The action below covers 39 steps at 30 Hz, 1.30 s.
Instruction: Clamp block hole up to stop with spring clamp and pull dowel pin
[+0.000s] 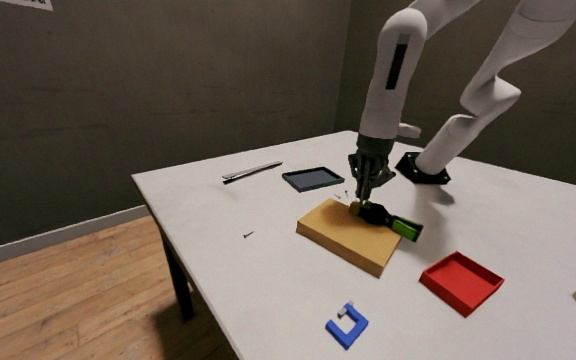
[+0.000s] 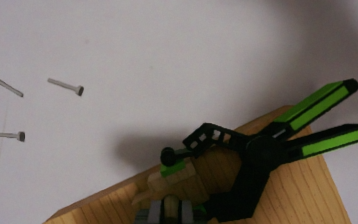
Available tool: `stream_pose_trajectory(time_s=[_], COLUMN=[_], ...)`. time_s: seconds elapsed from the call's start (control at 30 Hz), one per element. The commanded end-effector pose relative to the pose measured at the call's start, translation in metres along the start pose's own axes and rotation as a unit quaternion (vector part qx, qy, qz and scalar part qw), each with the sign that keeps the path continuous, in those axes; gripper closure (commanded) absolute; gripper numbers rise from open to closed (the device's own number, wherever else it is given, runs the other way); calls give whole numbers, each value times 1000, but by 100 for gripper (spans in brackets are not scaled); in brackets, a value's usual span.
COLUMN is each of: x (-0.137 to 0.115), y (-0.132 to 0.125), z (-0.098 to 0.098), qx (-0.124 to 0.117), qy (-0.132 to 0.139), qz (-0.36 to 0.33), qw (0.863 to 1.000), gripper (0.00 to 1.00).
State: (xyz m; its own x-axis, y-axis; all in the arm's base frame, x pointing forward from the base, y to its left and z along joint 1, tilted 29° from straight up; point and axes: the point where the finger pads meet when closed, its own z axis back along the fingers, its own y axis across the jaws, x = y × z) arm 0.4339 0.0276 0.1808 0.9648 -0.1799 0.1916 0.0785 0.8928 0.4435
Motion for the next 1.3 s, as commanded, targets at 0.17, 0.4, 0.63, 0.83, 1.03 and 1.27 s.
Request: stream_pose_trajectory(time_s=[0.17,0.4,0.63,0.83,1.03,1.27], x=[3,3,3,3,3,3], y=[1,1,1,1,1,1], z=[3,3,3,3,3,3], qx=[0,0,0,0,0,0], qy=[-3,-3,-3,-3,-3,-3], qz=[25,47,66,81,99,114], qw=[1000,999,998,997,995,994], gripper=[90,90,90,90,90,90])
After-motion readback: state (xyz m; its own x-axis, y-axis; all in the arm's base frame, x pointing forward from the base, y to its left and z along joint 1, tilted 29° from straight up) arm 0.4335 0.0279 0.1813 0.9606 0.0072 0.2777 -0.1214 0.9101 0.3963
